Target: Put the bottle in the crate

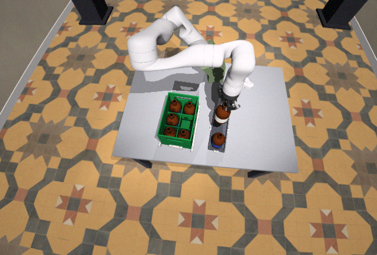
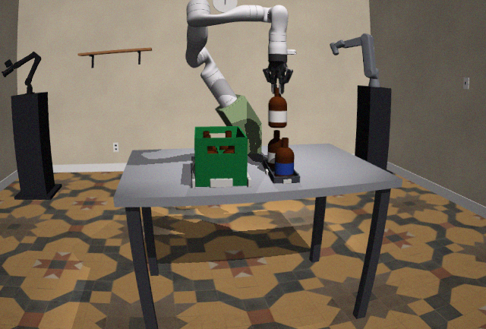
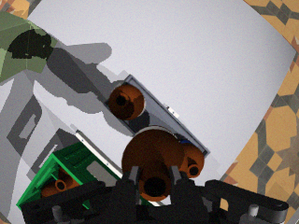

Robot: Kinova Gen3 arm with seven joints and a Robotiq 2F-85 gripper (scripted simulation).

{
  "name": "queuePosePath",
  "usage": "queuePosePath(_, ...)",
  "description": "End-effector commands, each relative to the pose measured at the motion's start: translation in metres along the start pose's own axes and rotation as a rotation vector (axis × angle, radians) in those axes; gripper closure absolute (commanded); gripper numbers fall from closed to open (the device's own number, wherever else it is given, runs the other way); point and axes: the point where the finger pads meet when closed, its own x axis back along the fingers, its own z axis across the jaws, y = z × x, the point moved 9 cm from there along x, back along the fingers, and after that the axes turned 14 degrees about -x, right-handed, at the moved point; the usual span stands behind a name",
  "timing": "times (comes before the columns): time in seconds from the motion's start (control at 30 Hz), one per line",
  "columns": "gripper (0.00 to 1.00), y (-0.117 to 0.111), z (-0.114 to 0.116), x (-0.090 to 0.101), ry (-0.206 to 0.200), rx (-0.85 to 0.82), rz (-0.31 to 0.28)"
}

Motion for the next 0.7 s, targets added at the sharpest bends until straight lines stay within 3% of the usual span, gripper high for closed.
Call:
queuePosePath(0.0, 1.00, 0.005, -0.003, 0.002, -0.004, 0.006, 0.001)
queuePosePath(0.67, 1.00, 0.038, -0.019, 0.002, -0.004, 0.006, 0.001)
